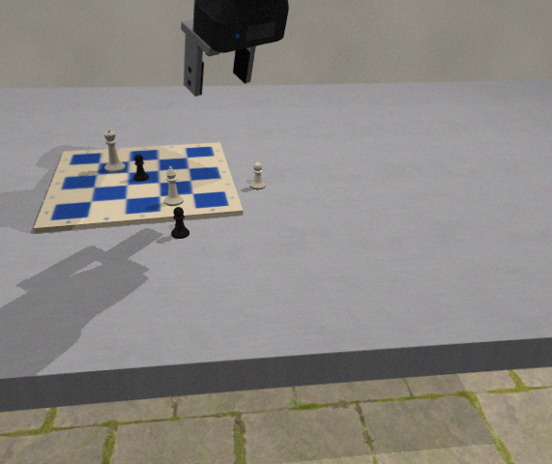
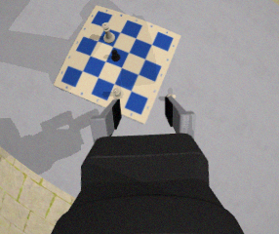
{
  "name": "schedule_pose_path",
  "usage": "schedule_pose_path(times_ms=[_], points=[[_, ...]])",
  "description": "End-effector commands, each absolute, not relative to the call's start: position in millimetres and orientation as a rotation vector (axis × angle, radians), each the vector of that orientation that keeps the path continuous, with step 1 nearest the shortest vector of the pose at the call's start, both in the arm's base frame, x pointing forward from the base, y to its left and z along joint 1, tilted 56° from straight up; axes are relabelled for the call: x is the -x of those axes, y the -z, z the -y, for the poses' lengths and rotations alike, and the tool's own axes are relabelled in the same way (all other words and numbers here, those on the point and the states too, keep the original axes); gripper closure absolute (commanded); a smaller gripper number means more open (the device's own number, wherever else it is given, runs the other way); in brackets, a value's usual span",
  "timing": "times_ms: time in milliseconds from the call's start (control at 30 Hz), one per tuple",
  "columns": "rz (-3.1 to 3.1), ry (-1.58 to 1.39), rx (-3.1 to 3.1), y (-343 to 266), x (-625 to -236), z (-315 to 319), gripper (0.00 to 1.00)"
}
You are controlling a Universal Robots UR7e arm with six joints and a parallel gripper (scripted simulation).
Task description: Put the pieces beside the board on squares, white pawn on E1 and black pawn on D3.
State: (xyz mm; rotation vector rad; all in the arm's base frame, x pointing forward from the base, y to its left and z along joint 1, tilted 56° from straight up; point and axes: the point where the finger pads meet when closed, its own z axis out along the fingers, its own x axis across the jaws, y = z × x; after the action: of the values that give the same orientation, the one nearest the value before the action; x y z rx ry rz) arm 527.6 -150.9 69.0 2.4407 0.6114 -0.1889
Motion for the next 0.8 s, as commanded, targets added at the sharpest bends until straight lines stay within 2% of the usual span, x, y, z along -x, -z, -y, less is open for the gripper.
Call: schedule_pose_path(times_ms=[0, 400, 767], points=[[-0.698, 0.236, -2.252, -47, -550, 137, 0.00], [-0.786, 0.281, -2.060, -24, -572, 119, 0.00], [-0.800, 0.290, -2.023, -20, -576, 115, 0.00]])
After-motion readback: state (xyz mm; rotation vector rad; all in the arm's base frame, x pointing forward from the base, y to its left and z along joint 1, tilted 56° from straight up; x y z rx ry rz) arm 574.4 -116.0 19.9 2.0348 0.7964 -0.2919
